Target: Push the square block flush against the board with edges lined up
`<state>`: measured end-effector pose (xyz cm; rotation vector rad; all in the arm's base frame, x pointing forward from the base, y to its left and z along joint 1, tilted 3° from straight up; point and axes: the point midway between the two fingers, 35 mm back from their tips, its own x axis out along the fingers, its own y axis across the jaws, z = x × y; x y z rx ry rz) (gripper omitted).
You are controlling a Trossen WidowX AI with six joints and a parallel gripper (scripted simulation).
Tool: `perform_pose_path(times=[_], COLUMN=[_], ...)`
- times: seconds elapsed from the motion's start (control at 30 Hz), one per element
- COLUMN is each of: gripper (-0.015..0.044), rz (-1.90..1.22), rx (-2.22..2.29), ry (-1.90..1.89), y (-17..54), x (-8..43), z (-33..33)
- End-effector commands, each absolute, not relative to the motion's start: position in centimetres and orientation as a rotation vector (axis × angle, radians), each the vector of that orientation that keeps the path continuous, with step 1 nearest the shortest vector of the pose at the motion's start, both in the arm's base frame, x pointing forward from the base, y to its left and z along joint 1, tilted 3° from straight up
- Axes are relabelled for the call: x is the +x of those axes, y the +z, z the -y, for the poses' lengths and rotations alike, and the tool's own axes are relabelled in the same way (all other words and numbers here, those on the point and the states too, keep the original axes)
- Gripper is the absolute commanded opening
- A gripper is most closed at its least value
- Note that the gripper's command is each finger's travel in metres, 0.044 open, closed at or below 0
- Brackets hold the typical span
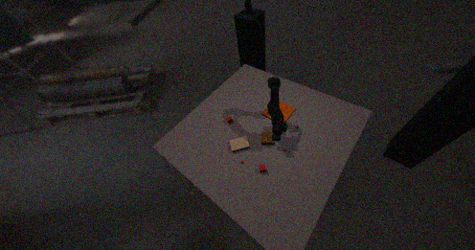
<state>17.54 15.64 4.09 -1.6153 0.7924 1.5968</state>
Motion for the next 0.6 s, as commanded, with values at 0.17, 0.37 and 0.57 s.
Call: perform_pose_path(times=[0.17,0.37,0.57], gripper=[0.0000,0.0000,0.0000], rz=[-0.802,-0.803,-0.803], rx=[-1.621,-1.622,-1.623], ry=[1.594,1.593,1.593], y=[3.9,3.9,3.9], x=[18.5,19.2,19.8], z=[-14.2,-13.5,-12.8])
